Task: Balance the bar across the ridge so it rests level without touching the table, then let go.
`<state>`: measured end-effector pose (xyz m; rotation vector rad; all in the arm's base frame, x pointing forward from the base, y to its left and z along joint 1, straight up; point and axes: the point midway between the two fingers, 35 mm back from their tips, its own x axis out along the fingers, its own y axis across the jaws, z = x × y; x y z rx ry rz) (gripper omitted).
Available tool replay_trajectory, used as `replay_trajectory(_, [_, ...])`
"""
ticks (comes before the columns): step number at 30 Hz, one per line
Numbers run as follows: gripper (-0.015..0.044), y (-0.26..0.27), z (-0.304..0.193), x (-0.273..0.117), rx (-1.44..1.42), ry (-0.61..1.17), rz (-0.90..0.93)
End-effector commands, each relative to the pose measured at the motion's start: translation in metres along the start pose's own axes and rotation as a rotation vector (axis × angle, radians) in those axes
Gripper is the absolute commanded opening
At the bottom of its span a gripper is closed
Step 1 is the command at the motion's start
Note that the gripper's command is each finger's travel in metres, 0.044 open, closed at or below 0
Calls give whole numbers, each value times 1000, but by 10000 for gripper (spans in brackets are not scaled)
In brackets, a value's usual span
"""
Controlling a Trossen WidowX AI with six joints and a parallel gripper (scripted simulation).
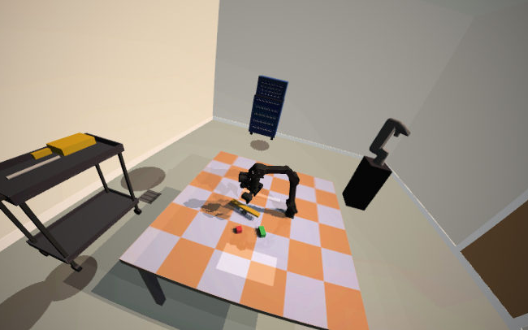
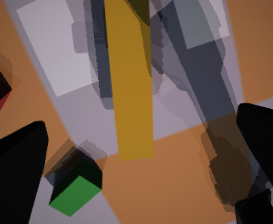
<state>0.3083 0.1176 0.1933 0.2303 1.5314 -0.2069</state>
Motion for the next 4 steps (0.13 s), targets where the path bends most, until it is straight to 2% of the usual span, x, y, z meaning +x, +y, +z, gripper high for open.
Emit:
replay_trajectory(1, [440, 0, 0, 0, 0, 3, -2])
replay_trajectory(4, [440, 0, 0, 0, 0, 3, -2])
